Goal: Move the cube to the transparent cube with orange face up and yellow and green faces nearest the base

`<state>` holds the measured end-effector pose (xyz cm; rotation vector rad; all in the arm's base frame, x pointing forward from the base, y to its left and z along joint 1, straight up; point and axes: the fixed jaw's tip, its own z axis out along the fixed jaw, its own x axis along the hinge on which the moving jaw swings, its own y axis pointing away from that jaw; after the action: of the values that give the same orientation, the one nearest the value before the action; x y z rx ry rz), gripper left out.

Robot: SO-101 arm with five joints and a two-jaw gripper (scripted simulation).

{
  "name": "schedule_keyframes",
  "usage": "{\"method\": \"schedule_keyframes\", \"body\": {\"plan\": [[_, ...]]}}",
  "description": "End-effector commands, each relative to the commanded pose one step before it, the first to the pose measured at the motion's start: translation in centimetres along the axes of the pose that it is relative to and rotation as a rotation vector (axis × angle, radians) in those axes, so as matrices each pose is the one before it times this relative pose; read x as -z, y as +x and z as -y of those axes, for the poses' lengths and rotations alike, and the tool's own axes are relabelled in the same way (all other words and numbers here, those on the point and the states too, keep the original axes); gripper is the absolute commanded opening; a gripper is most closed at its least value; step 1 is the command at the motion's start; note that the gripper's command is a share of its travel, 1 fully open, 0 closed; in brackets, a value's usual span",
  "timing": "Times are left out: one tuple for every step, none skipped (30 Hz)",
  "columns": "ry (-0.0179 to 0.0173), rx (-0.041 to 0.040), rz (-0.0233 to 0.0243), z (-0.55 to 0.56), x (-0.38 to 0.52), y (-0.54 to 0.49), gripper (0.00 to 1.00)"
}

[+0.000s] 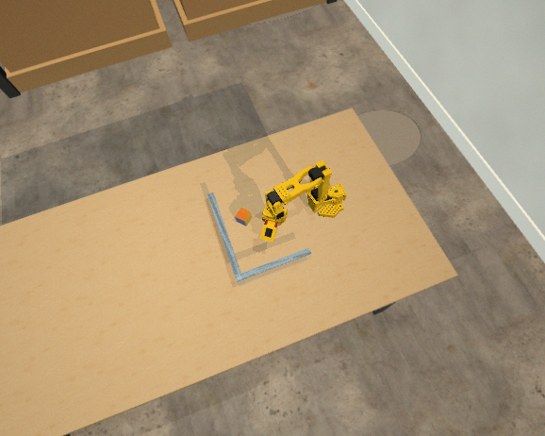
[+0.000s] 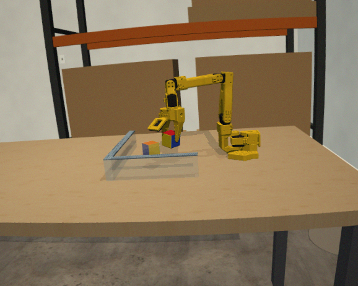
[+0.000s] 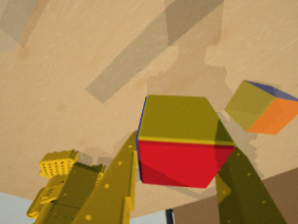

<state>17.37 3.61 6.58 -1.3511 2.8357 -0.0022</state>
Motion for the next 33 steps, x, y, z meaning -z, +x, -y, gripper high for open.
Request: {"method": "schedule_keyframes", "body": {"plan": [[0.06272,-0.00006,0.07319,0.737,1.5165,-0.685,0.22],[0.00002,-0.00002,0.00002,0.000,-0.0001,0.000,0.22],[0.00013,-0.00012,0.00015,0.001,-0.0005,-0.001,0.22],[0.00035,-0.00032,0.00040,0.002,-0.0012,-0.003,0.22],[0.00065,-0.00060,0.00074,0.004,-0.0023,-0.005,0.22],[0.00102,-0.00094,0.00117,0.006,-0.0036,-0.008,0.22],[0.00145,-0.00133,0.00166,0.008,-0.0051,-0.011,0.22],[0.00192,-0.00177,0.00220,0.011,-0.0067,-0.015,0.22],[0.00241,-0.00223,0.00278,0.014,-0.0085,-0.019,0.22],[0.00293,-0.00271,0.00339,0.017,-0.0102,-0.023,0.22],[0.00345,-0.00321,0.00402,0.020,-0.0120,-0.027,0.22],[0.00396,-0.00370,0.00465,0.022,-0.0138,-0.031,0.22],[0.00446,-0.00418,0.00528,0.025,-0.0155,-0.035,0.22],[0.00493,-0.00465,0.00589,0.028,-0.0171,-0.038,0.22],[0.00537,-0.00510,0.00648,0.030,-0.0186,-0.042,0.22],[0.00577,-0.00551,0.00704,0.032,-0.0199,-0.045,0.22],[0.00000,0.00000,0.00000,0.000,0.0000,0.000,0.22],[0.00000,0.00000,0.00000,0.000,0.0000,0.000,0.22],[0.00612,-0.00589,0.00757,0.034,-0.0210,-0.048,0.22],[0.00642,-0.00623,0.00804,0.035,-0.0220,-0.051,0.22],[0.00667,-0.00653,0.00847,0.036,-0.0228,-0.053,0.22],[0.00686,-0.00677,0.00883,0.037,-0.0233,-0.055,0.22],[0.00700,-0.00697,0.00914,0.037,-0.0236,-0.056,0.22],[0.00707,-0.00711,0.00937,0.037,-0.0238,-0.057,0.22],[0.00709,-0.00719,0.00954,0.037,-0.0237,-0.058,0.22],[0.00704,-0.00722,0.00963,0.036,-0.0234,-0.058,0.22],[0.00694,-0.00720,0.00964,0.035,-0.0229,-0.057,0.22],[0.00679,-0.00711,0.00958,0.034,-0.0223,-0.056,0.22],[0.00659,-0.00697,0.00944,0.033,-0.0214,-0.055,0.22],[0.00634,-0.00678,0.00922,0.031,-0.0205,-0.053,0.22],[0.00605,-0.00653,0.00892,0.029,-0.0194,-0.051,0.22],[0.00572,-0.00623,0.00856,0.027,-0.0182,-0.049,0.22],[0.00536,-0.00589,0.00812,0.025,-0.0169,-0.046,0.22]]}}
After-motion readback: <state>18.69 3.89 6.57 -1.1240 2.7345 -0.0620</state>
